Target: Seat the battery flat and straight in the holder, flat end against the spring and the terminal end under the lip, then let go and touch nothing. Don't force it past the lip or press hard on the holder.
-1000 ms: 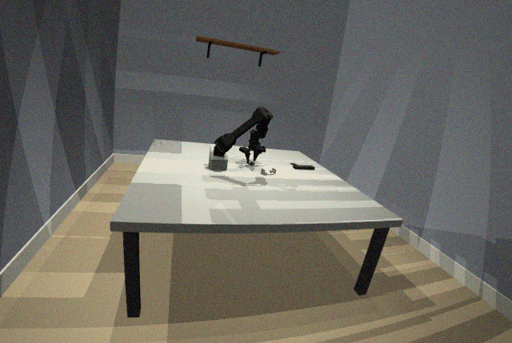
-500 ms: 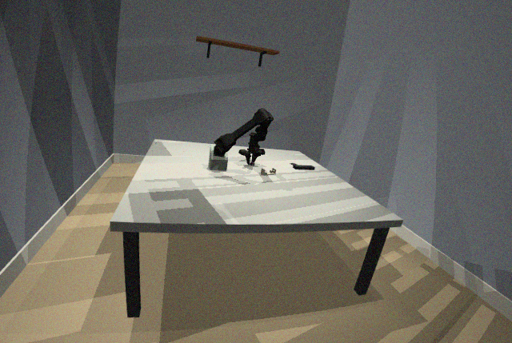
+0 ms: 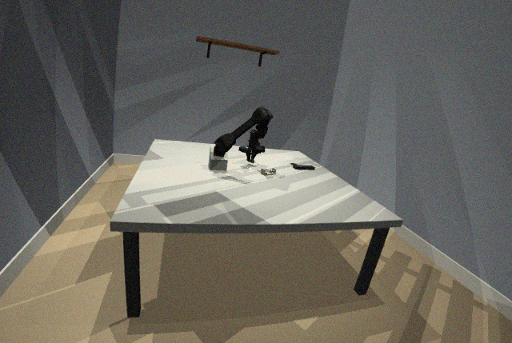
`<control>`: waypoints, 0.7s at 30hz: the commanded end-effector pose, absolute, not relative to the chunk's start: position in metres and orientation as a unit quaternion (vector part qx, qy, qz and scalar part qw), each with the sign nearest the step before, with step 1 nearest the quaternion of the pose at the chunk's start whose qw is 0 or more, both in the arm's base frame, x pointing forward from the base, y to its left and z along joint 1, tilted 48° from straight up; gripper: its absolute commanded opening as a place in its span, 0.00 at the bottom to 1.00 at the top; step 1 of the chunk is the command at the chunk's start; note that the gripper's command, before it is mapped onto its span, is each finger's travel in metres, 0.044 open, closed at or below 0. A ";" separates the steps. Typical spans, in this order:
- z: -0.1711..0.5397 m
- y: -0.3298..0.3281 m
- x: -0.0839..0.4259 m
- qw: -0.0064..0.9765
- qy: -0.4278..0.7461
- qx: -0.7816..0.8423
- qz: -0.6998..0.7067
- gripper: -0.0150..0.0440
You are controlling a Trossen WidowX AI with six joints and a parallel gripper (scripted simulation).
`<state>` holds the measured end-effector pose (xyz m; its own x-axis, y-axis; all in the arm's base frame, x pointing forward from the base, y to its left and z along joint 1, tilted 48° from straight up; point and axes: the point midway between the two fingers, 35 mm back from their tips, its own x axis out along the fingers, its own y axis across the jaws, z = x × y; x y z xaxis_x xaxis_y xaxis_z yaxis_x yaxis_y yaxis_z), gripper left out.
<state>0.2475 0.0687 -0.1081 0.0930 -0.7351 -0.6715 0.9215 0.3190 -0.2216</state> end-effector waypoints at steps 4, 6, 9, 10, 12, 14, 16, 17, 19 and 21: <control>-0.089 0.092 0.247 0.733 0.359 0.138 -0.562 0.40; -0.088 0.092 0.248 0.733 0.360 0.136 -0.561 0.40; -0.081 0.089 0.254 0.738 0.386 0.104 -0.544 0.40; -0.077 0.088 0.257 0.740 0.397 0.091 -0.536 0.40; -0.070 0.085 0.262 0.743 0.417 0.063 -0.520 0.40; -0.063 0.082 0.267 0.745 0.437 0.036 -0.503 0.40; -0.056 0.078 0.272 0.746 0.456 0.008 -0.486 0.40; -0.053 0.077 0.274 0.746 0.465 -0.006 -0.477 0.40; -0.046 0.073 0.279 0.745 0.483 -0.034 -0.459 0.40; -0.039 0.069 0.283 0.743 0.500 -0.062 -0.440 0.40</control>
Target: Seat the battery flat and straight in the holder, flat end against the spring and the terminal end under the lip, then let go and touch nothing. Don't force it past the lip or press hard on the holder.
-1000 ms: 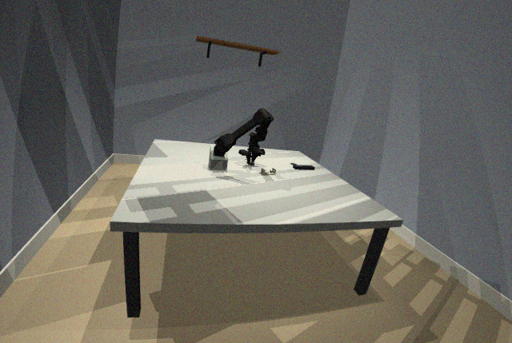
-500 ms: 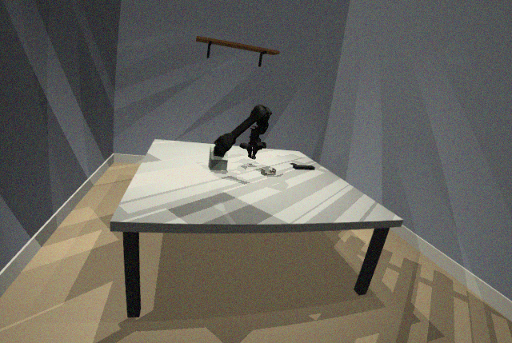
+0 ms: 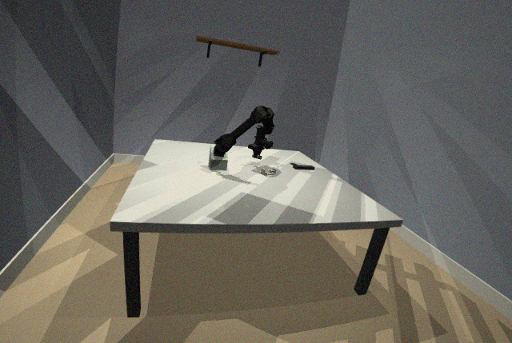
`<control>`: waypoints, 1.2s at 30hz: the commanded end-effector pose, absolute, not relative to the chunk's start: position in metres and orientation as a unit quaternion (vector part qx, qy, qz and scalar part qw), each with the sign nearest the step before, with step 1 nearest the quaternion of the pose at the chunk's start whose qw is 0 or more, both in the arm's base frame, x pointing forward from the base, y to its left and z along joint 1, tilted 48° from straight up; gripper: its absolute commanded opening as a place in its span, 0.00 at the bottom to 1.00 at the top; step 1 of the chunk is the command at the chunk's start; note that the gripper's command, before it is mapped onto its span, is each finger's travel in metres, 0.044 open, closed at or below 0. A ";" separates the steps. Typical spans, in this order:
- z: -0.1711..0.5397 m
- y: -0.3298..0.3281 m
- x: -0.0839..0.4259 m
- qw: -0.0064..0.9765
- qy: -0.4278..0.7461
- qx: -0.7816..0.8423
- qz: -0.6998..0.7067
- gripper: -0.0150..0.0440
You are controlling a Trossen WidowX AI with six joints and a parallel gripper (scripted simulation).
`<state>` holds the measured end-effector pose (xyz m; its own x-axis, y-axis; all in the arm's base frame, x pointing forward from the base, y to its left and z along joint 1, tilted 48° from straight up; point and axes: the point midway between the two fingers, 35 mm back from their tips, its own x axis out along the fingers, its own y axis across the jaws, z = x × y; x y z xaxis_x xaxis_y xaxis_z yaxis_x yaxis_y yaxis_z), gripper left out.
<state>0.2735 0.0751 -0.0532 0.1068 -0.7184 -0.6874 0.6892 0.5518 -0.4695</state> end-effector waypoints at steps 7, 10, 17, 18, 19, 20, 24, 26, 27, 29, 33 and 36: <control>-0.013 0.053 0.297 0.729 0.554 -0.159 -0.369 0.40; -0.001 0.046 0.302 0.718 0.574 -0.200 -0.337 0.40; 0.025 0.027 0.311 0.686 0.613 -0.290 -0.262 0.40; 0.029 0.024 0.312 0.681 0.618 -0.302 -0.251 0.40; 0.033 0.021 0.313 0.675 0.623 -0.314 -0.240 0.40; 0.036 0.019 0.313 0.669 0.627 -0.326 -0.230 0.40; 0.051 0.007 0.316 0.644 0.642 -0.372 -0.186 0.40; 0.059 0.001 0.317 0.630 0.649 -0.394 -0.164 0.40; 0.062 -0.002 0.317 0.625 0.651 -0.403 -0.155 0.40; 0.064 -0.004 0.317 0.620 0.653 -0.410 -0.148 0.40; 0.064 -0.004 0.317 0.620 0.653 -0.409 -0.147 0.40; 0.063 -0.005 0.316 0.616 0.657 -0.408 -0.149 0.40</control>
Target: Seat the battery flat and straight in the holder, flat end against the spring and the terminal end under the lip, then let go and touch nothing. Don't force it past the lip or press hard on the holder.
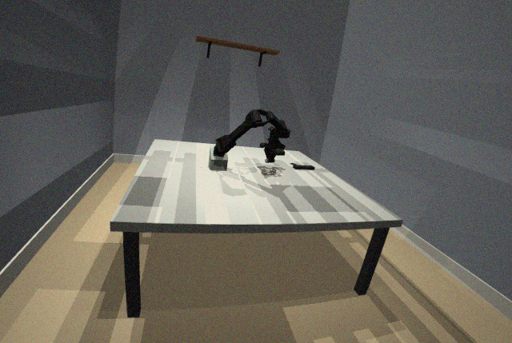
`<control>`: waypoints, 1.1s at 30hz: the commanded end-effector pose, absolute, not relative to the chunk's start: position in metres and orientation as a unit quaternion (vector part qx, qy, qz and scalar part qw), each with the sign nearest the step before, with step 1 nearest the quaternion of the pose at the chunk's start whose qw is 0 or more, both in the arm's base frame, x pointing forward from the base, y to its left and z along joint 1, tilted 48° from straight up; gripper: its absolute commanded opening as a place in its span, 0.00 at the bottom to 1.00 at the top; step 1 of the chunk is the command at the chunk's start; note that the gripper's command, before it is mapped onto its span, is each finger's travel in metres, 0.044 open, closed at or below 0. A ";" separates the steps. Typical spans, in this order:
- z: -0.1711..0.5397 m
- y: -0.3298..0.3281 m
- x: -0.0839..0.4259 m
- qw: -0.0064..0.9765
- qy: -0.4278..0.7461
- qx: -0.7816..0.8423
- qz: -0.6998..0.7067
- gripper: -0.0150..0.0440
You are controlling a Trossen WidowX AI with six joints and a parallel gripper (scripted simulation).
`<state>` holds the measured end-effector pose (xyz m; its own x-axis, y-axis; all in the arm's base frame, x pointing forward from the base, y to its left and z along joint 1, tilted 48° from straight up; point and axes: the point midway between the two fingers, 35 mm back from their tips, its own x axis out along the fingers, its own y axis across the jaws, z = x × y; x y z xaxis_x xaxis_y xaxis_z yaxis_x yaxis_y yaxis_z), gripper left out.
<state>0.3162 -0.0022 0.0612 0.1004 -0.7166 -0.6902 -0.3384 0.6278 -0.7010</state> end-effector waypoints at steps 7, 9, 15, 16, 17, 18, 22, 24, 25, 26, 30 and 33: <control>0.051 -0.019 0.316 0.580 0.691 -0.396 -0.174 0.40; 0.048 -0.023 0.316 0.569 0.700 -0.392 -0.181 0.40; 0.038 -0.034 0.315 0.537 0.726 -0.380 -0.201 0.40; 0.038 -0.035 0.315 0.534 0.728 -0.379 -0.203 0.40; 0.037 -0.036 0.315 0.533 0.729 -0.379 -0.203 0.40; 0.037 -0.036 0.315 0.533 0.729 -0.379 -0.203 0.40; 0.038 -0.036 0.315 0.533 0.730 -0.377 -0.203 0.40; 0.037 -0.036 0.315 0.529 0.733 -0.375 -0.205 0.40; 0.037 -0.036 0.316 0.527 0.734 -0.374 -0.207 0.40; 0.037 -0.037 0.316 0.525 0.736 -0.373 -0.208 0.40; 0.035 -0.037 0.317 0.517 0.743 -0.369 -0.213 0.40; 0.034 -0.038 0.318 0.510 0.747 -0.367 -0.217 0.40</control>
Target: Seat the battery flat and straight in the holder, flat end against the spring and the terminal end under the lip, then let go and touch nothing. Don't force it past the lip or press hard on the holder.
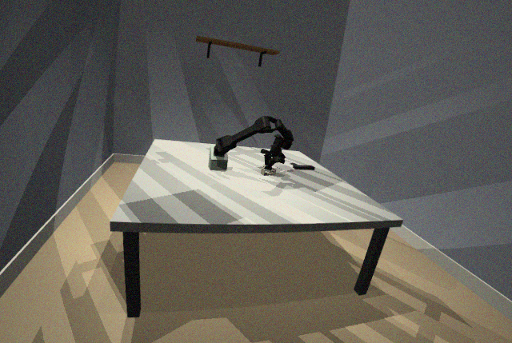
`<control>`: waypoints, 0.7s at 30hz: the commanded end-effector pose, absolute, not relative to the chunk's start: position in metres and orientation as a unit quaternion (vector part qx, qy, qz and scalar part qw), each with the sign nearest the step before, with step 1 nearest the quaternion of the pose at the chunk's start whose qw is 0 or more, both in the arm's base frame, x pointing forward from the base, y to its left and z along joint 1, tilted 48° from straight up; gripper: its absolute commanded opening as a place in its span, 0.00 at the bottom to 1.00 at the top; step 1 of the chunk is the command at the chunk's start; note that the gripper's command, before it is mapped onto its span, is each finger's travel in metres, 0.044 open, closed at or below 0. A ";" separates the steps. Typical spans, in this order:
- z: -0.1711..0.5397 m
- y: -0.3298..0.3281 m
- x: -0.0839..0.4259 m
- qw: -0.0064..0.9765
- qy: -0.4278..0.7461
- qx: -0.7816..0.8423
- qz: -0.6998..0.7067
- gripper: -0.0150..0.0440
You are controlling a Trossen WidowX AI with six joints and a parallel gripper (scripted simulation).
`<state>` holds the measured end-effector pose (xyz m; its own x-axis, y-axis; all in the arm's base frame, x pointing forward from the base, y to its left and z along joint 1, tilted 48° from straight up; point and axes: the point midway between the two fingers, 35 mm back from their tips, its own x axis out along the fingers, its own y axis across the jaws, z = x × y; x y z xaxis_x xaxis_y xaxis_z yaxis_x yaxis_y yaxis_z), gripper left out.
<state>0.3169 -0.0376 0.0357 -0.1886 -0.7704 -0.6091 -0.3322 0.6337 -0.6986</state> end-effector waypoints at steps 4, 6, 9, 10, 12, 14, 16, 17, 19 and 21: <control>0.033 -0.039 0.319 0.501 0.753 -0.363 -0.222 0.40; 0.032 -0.040 0.320 0.497 0.756 -0.362 -0.224 0.40; 0.031 -0.040 0.321 0.490 0.761 -0.359 -0.228 0.40; 0.031 -0.041 0.321 0.488 0.762 -0.358 -0.230 0.40; 0.030 -0.041 0.321 0.483 0.765 -0.356 -0.232 0.40; 0.030 -0.042 0.322 0.479 0.768 -0.355 -0.235 0.40; 0.029 -0.042 0.322 0.474 0.771 -0.353 -0.237 0.40; 0.029 -0.043 0.322 0.472 0.772 -0.352 -0.239 0.40; 0.028 -0.043 0.323 0.467 0.775 -0.351 -0.241 0.40; 0.027 -0.044 0.323 0.462 0.778 -0.349 -0.244 0.40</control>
<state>0.3224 -0.0429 0.0290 -0.3071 -0.7713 -0.5575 -0.3226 0.6355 -0.7015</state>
